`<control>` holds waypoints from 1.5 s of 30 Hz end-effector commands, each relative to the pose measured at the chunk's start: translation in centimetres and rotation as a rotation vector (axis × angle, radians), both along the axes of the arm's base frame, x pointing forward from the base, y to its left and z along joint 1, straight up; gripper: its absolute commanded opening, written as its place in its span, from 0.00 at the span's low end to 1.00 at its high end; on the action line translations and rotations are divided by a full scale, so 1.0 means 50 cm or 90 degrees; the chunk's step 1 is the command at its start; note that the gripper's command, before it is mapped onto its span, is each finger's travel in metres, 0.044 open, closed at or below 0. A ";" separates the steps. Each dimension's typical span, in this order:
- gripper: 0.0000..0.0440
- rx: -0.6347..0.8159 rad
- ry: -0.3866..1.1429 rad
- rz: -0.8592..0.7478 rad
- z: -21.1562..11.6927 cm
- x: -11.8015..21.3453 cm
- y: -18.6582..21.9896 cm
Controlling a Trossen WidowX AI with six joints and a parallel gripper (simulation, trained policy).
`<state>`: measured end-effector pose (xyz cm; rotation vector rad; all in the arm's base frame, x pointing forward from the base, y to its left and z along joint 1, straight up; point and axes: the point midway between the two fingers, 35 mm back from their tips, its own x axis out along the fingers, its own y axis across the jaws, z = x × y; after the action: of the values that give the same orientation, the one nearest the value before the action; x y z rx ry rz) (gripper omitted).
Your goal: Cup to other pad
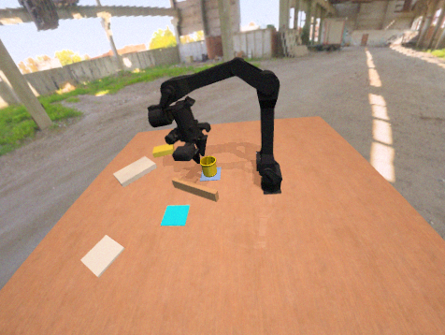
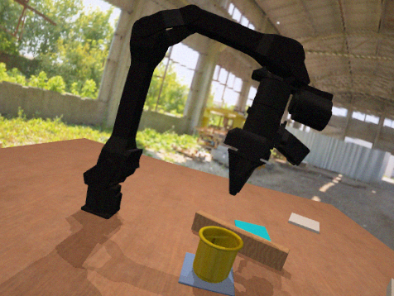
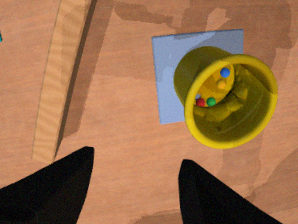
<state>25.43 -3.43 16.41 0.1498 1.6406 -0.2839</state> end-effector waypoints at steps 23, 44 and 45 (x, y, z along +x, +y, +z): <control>0.47 0.009 0.061 0.040 -0.100 -0.008 -0.058; 0.47 0.051 0.097 0.180 -0.203 -0.027 -0.078; 0.44 0.053 0.098 0.190 -0.207 -0.028 -0.078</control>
<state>24.26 -7.38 6.88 -0.0344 1.7891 -0.0427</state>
